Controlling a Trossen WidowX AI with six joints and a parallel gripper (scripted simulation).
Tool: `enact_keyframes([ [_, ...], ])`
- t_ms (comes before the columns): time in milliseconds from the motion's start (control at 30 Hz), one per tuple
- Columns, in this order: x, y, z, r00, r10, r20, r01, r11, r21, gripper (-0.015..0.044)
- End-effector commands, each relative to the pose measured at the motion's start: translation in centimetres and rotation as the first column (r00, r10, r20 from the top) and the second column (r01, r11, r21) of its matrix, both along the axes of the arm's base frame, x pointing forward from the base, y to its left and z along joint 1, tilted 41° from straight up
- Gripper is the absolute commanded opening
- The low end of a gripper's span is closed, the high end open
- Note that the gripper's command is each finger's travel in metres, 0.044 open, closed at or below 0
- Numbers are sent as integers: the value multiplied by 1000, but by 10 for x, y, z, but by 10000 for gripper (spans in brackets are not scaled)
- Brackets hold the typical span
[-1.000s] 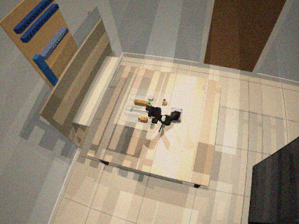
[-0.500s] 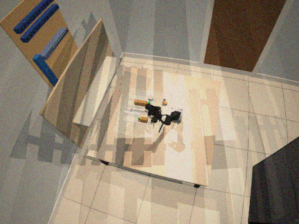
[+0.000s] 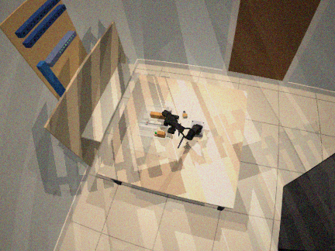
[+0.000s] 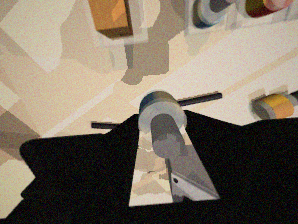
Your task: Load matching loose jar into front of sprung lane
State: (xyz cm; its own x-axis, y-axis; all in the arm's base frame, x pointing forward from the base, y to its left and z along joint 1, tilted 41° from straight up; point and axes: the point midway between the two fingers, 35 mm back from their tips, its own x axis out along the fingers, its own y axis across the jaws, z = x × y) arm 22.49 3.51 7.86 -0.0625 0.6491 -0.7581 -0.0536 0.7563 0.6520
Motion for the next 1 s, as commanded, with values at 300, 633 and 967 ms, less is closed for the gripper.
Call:
enact_keyframes([
  [300, 25, -15, -27, 1000, 23, 17, -23, 1000, -10, 0],
  [633, 49, -24, -64, 999, 32, 30, -32, 999, -7, 0],
  [967, 62, -29, -91, 999, 38, 38, -38, 999, -5, 0],
])
